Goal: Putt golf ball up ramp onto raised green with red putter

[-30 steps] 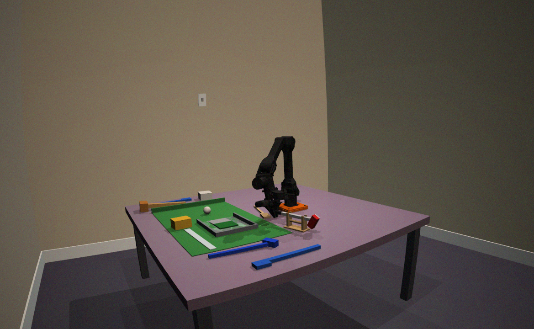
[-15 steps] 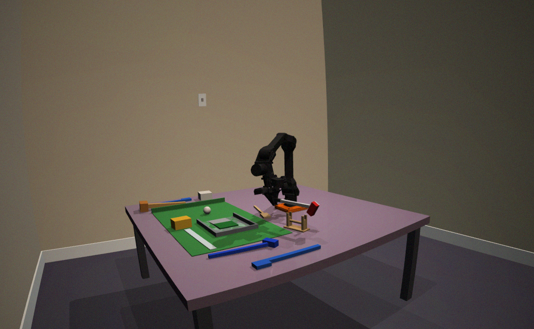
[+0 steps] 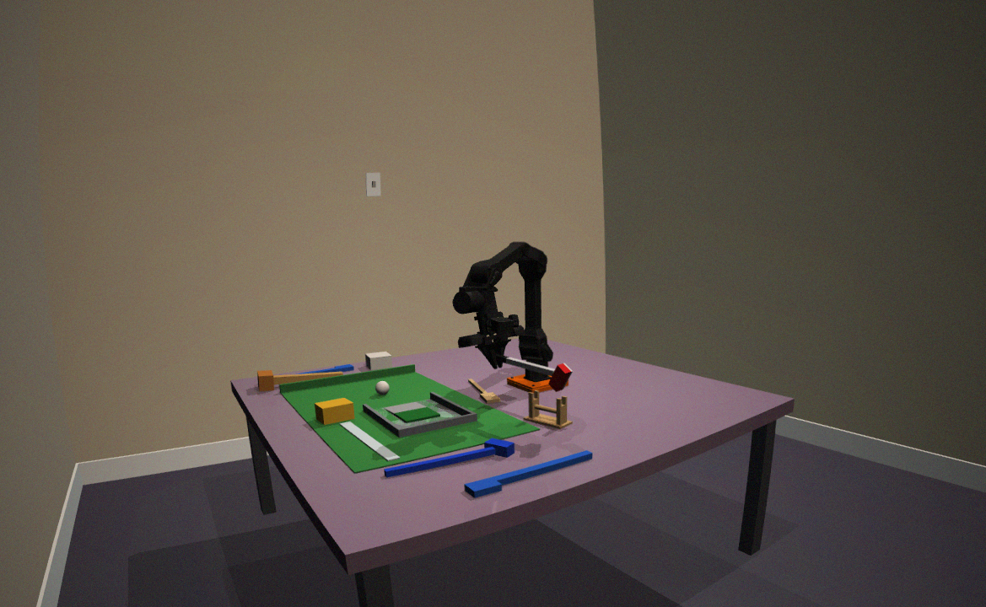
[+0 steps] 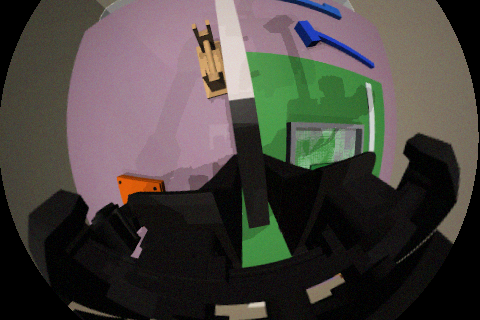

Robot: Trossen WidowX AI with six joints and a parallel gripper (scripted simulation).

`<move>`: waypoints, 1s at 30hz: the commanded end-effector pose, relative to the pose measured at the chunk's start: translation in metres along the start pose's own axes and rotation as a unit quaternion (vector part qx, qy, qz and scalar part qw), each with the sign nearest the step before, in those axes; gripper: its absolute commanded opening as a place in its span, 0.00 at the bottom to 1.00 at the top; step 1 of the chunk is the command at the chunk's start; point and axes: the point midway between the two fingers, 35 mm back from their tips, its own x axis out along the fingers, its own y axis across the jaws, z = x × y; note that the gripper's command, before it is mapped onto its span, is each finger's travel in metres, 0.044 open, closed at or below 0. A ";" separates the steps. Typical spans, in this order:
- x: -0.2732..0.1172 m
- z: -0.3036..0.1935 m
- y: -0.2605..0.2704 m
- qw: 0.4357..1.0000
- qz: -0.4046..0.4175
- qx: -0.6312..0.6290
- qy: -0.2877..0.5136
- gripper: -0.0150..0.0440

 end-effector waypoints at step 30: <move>-0.059 -0.167 -0.044 0.917 -0.079 0.388 0.039 0.25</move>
